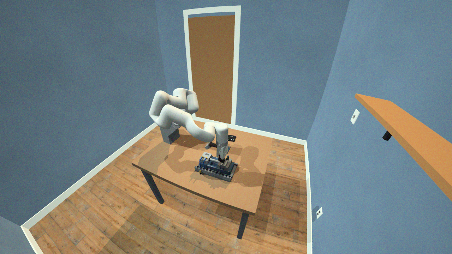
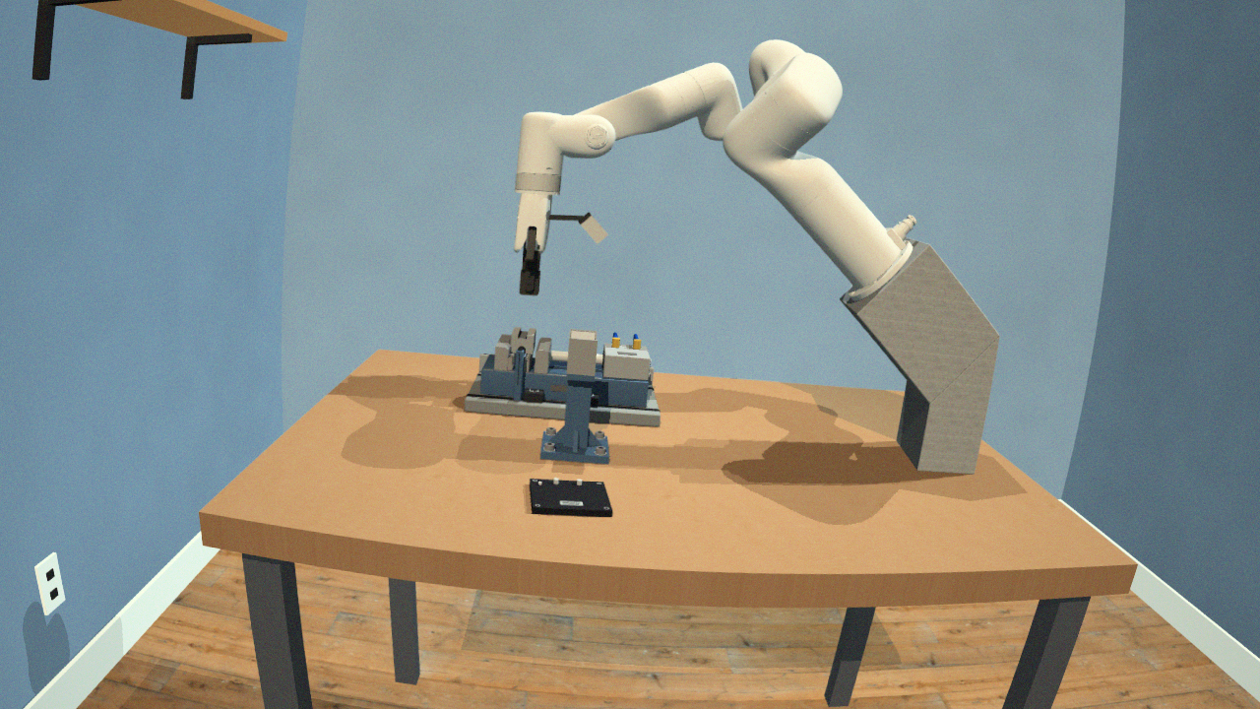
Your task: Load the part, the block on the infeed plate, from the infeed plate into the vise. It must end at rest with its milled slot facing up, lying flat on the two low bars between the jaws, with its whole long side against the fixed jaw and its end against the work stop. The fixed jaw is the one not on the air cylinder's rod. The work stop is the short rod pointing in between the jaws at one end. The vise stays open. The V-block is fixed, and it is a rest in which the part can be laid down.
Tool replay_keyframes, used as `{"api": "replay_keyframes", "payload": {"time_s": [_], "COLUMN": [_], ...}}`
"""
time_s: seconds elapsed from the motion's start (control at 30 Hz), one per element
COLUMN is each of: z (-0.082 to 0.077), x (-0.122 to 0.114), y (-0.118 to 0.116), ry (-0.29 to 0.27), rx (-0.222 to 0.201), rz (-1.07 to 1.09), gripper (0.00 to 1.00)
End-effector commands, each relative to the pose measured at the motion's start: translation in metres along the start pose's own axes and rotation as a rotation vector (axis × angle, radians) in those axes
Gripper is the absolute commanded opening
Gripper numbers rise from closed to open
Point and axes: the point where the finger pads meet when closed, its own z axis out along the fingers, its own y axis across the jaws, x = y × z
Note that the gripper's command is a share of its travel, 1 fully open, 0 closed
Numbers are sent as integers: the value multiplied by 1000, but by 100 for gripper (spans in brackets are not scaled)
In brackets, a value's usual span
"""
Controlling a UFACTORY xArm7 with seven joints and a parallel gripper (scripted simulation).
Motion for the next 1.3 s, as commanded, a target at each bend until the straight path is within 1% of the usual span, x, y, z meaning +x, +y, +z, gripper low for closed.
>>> {"api": "replay_keyframes", "payload": {"time_s": [0.0, 0.37, 0.77, 1.27], "z": [-1, 1, 10, 34], "x": [-1, -1, -1, -1], "y": [-1, -1, -1, -1], "ry": [-3, -3, -3, -3], "rx": [2, 2, 2, 2], "rz": [0, 0, 0, 0], "gripper": [0, 0, 0, 0]}}
